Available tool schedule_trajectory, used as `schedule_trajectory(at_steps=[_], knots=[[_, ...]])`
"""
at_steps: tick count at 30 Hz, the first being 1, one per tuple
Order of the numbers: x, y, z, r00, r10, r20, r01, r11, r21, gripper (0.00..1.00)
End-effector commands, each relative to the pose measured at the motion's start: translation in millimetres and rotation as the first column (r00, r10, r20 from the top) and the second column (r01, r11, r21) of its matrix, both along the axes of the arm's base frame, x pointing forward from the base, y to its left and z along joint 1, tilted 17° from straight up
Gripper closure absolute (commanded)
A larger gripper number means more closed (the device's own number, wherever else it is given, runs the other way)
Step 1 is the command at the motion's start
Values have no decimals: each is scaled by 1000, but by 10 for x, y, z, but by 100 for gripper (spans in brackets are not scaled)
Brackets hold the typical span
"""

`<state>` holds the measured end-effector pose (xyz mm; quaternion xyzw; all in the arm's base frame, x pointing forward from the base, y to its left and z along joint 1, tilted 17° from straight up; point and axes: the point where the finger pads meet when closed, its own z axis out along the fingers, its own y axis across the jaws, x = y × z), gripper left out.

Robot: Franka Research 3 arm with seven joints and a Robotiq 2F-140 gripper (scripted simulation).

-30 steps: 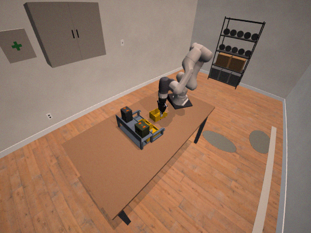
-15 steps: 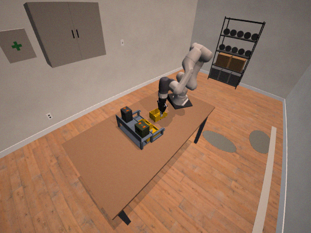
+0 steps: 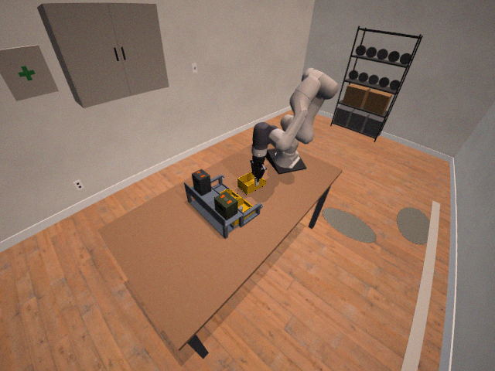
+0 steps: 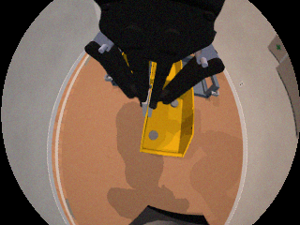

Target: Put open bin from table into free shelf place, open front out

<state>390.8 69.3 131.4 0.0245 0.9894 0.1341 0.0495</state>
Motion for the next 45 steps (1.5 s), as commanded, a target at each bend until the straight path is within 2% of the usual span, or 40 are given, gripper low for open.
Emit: schedule_trajectory(at_steps=[1, 45], knots=[[21, -5, 28, 1000, -5, 5, 5, 1000, 0, 100], [16, -17, 74, 1000, -5, 5, 5, 1000, 0, 100]])
